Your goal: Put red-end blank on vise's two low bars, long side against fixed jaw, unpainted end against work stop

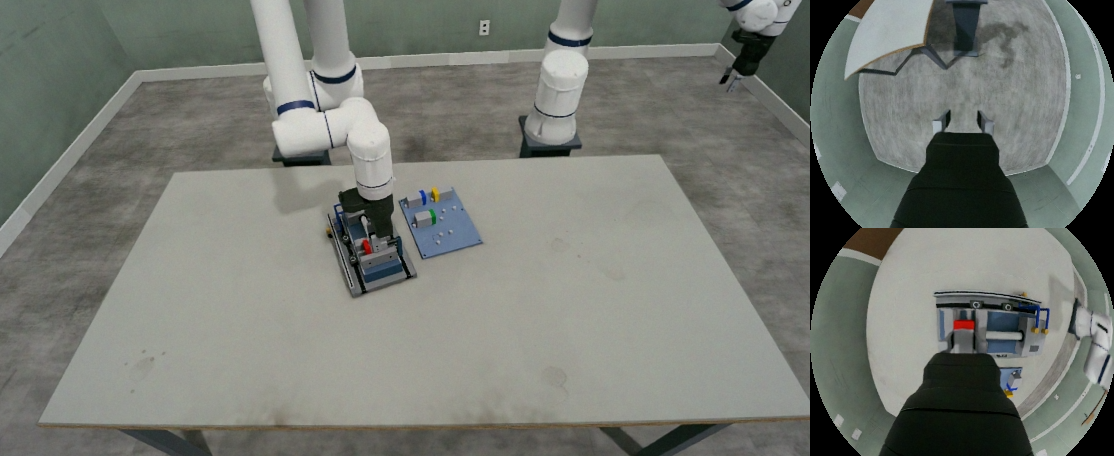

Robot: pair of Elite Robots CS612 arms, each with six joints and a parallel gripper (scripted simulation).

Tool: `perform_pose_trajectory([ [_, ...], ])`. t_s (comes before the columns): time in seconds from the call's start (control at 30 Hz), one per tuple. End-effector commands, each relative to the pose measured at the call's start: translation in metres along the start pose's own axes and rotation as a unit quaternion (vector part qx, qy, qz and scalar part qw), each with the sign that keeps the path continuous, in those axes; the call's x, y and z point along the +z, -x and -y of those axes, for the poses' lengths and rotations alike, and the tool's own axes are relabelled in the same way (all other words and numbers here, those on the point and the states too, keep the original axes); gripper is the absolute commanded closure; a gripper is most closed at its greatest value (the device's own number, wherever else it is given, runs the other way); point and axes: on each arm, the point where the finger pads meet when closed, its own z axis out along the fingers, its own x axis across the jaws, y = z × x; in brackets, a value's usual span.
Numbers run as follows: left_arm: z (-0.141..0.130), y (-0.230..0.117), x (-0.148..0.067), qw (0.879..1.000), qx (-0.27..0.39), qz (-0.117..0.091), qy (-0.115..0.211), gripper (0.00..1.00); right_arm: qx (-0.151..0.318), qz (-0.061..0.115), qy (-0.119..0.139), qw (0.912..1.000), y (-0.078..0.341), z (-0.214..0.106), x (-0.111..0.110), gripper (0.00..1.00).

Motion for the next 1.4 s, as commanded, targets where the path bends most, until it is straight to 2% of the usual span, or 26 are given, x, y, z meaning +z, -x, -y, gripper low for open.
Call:
perform_pose_trajectory([
  [0.0, -0.0006, 0.0001, -0.0007, 1.000, 0.000, 0.000, 0.001, 0.00, 0.000, 0.001, 0.000, 1.0000, 0.0009, 0.0000, -0.0012, 1.00],
  [0.67, -0.0006, 0.0001, -0.0007, 1.000, 0.000, 0.000, 0.001, 0.00, 0.000, 0.001, 0.000, 1.0000, 0.0012, -0.0003, -0.0012, 1.00],
  [0.7, -0.0006, 0.0001, -0.0007, 1.000, 0.000, 0.000, 0.001, 0.00, 0.000, 0.001, 0.000, 1.0000, 0.0012, -0.0002, -0.0012, 0.00],
  [1.37, -0.0006, 0.0001, -0.0007, 1.000, 0.000, 0.000, 0.001, 0.00, 0.000, 0.001, 0.000, 1.0000, 0.0012, -0.0003, -0.0012, 0.00],
])
